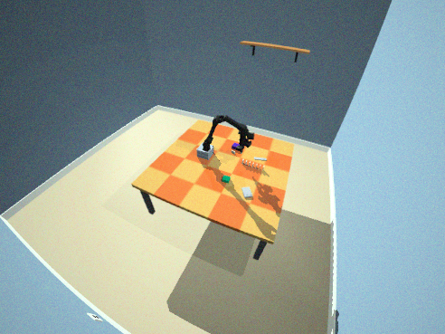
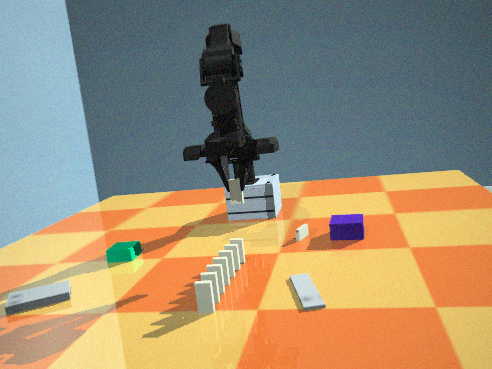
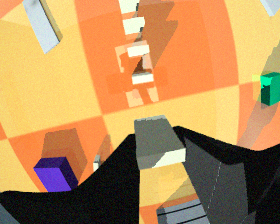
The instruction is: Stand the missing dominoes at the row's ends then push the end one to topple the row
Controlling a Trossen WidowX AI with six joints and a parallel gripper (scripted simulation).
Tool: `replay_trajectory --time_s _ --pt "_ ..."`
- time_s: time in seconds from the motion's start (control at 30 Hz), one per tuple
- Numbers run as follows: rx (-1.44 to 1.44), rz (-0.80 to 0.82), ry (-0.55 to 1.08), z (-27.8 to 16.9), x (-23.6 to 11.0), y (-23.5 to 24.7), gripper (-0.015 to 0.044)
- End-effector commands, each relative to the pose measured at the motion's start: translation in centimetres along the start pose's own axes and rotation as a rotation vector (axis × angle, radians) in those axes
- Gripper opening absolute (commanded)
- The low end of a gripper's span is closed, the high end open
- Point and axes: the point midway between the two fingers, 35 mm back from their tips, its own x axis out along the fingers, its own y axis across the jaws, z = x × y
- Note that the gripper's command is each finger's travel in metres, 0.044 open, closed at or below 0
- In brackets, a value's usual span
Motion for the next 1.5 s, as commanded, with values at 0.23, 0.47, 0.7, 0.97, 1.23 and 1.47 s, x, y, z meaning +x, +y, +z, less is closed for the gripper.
replay_trajectory --time_s 0.23,0.47,0.7,0.97,1.23,1.47 --pt "0.005 -0.012 0.027 -0.4 7.7 -0.2 0.0107" --pt "0.005 -0.013 0.028 -1.1 11.2 -0.4 0.0107" --pt "0.005 -0.013 0.028 -1.1 11.2 -0.4 0.0107" --pt "0.005 -0.013 0.028 -1.1 11.2 -0.4 0.0186" --pt "0.005 -0.013 0.028 -1.1 11.2 -0.4 0.0396" --pt "0.005 -0.011 0.027 -0.5 8.5 -0.2 0.0440"
